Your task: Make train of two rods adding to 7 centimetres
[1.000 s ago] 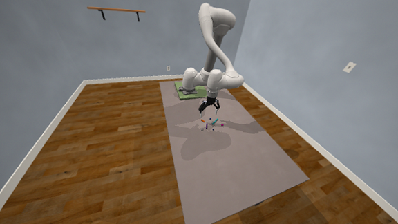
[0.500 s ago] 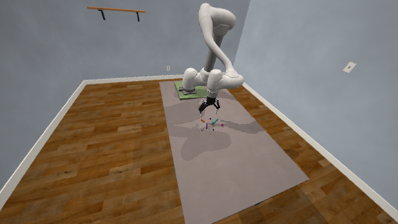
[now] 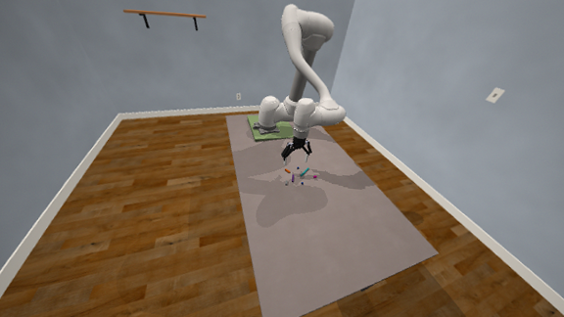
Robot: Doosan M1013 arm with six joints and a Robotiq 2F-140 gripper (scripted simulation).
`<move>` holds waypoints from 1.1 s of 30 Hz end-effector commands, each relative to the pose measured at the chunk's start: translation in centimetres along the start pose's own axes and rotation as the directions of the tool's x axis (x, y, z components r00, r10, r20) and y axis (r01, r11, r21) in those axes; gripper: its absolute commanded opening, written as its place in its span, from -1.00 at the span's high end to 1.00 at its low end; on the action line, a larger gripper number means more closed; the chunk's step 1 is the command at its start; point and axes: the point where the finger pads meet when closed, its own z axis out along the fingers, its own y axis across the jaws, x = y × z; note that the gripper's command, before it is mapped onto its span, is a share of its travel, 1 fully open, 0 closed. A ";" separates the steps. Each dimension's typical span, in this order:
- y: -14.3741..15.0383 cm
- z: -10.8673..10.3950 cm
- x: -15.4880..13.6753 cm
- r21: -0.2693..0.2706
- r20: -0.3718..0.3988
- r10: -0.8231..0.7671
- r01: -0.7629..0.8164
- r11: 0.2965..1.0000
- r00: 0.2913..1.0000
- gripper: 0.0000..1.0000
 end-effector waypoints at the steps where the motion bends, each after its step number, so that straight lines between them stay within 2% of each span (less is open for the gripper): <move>1: 0.0 0.0 0.0 0.000 0.000 0.000 0.000 1.000 1.000 -1.00; 6: 0.0 0.0 0.0 0.000 0.000 -0.018 0.018 1.000 1.000 -1.00; 9: 0.0 0.0 0.0 0.000 0.000 -0.182 0.182 0.983 0.983 -1.00; 17: -0.1 0.0 0.0 0.000 0.000 -0.406 0.406 0.914 0.914 -1.00; 19: -0.1 0.0 0.0 0.000 0.000 -0.406 0.406 0.914 0.914 -1.00; 20: -0.1 0.0 0.0 0.000 0.000 -0.488 0.488 0.873 0.873 -1.00; 29: -0.1 0.0 0.0 0.000 0.000 -0.699 0.699 0.716 0.716 -1.00; 33: -0.1 0.0 0.0 0.000 0.000 -0.707 0.707 0.708 0.708 -1.00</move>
